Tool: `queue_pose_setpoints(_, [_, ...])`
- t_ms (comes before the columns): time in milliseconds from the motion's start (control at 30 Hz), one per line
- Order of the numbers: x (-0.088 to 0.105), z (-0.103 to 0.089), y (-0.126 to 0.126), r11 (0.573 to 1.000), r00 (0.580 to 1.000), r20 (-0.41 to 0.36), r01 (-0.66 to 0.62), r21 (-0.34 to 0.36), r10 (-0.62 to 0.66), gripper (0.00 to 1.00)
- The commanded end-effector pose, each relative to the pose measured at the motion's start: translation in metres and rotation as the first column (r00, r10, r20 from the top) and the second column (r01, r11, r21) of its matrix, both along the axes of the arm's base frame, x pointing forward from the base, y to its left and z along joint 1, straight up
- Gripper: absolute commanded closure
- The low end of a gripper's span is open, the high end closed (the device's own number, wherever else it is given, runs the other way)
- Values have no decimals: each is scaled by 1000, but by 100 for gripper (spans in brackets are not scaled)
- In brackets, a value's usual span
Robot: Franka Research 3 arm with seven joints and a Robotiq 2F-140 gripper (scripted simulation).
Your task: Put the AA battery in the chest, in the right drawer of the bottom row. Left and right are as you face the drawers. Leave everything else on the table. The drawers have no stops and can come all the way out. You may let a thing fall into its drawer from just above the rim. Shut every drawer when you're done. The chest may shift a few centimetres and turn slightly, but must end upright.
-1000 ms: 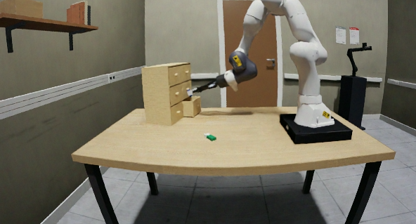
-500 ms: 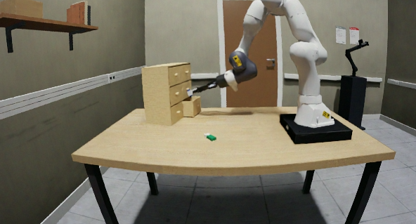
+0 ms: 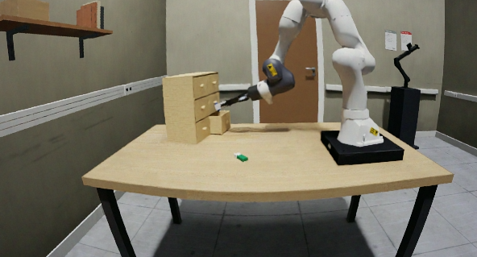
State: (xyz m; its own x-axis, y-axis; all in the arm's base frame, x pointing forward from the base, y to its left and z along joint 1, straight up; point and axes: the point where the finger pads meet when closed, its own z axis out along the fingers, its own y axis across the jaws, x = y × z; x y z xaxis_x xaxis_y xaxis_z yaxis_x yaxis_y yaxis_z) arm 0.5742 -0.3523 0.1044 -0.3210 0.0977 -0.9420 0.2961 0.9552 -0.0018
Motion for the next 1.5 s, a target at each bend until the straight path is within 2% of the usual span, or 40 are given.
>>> queue_pose_setpoints(0, [0, 0, -2, 1000, 1000, -3, 1, -2, -1, 85])
queue_pose_setpoints(633, [0, -1, -3, 1000, 1000, -3, 1, -2, -1, 85])
queue_pose_setpoints(1033, [0, -19, -3, 1000, 1000, -3, 1, -2, -1, 85])
queue_pose_setpoints(1467, [0, -20, -3, 1000, 1000, -3, 1, -2, -1, 85])
